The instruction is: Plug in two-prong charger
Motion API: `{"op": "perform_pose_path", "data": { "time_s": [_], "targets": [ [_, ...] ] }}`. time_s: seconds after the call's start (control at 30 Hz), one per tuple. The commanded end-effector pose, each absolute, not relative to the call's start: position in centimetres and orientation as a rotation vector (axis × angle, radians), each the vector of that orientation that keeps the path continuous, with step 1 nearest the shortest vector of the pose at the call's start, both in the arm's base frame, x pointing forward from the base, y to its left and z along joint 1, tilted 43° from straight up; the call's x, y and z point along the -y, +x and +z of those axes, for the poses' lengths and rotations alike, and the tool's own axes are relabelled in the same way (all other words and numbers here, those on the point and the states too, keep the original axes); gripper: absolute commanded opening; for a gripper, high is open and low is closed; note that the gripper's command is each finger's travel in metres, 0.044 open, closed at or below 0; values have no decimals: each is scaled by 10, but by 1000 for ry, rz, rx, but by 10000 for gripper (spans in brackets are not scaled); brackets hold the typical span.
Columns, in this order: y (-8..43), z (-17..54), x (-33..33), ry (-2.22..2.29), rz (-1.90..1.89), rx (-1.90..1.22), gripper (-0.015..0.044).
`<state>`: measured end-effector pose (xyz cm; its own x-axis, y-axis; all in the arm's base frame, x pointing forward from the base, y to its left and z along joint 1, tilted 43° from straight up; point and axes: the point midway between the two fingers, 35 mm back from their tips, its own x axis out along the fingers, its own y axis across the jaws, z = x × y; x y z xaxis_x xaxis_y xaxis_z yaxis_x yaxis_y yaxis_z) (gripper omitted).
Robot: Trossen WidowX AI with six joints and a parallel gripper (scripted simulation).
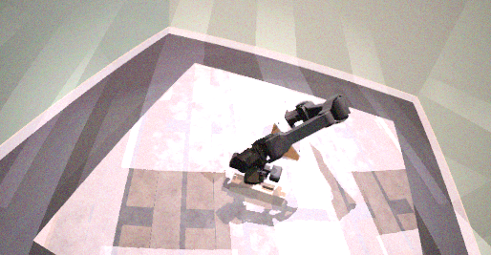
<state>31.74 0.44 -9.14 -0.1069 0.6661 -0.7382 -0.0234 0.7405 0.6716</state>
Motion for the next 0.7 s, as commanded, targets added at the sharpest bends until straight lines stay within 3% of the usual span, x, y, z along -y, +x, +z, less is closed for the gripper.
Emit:
{"op": "perform_pose_path", "data": {
  "time_s": [0.0, 0.67],
  "targets": [
    [324, -92, -6, 521, 636, -1557, 0],
    [323, -91, -5, 521, 636, -1557, 0]
  ]
}}
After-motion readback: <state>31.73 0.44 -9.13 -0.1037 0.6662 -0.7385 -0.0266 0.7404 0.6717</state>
